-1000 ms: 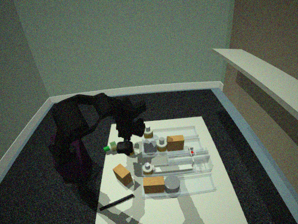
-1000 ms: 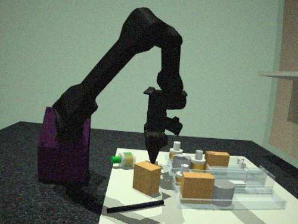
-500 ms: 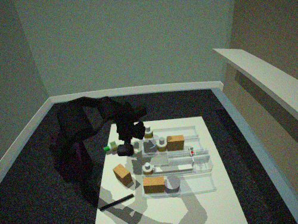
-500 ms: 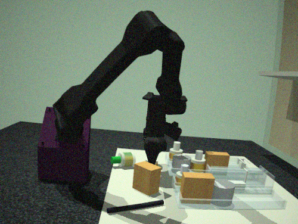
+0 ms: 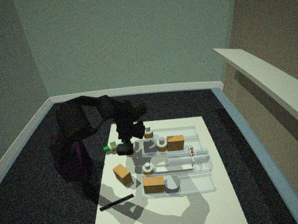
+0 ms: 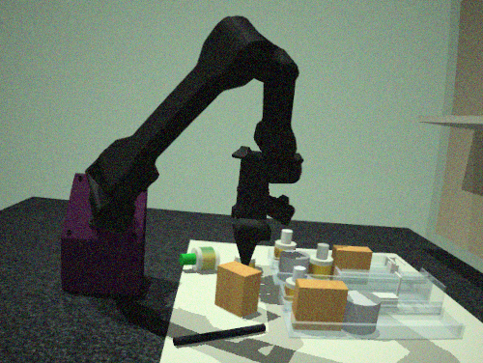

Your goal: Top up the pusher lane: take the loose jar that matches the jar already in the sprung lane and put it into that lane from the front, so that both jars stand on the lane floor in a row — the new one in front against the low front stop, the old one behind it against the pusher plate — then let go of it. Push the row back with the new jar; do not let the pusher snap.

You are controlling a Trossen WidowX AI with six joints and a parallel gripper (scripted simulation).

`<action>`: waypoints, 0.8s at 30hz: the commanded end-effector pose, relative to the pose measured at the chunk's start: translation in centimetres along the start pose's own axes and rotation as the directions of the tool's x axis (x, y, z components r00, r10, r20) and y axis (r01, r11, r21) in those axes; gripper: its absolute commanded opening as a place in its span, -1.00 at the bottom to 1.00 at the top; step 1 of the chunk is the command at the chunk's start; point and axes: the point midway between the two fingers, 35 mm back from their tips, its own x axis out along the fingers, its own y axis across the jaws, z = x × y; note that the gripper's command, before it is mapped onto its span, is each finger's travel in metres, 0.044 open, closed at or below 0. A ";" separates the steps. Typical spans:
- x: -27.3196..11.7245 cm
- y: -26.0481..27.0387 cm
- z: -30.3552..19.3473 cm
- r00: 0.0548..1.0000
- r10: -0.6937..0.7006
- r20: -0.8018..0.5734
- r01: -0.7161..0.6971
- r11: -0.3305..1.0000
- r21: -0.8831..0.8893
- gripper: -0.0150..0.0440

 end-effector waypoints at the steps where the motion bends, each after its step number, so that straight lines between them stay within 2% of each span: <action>1: -2.4 0.4 0.7 1.000 0.014 0.015 -0.015 1.000 0.007 -0.49; 12: -9.8 -0.2 0.6 1.000 0.013 0.014 -0.013 1.000 0.007 -0.49; 17: -9.8 -0.5 0.8 1.000 0.015 0.014 -0.015 1.000 0.007 -0.49; 24: -8.4 -3.7 2.2 1.000 0.027 0.015 -0.027 1.000 0.010 -0.49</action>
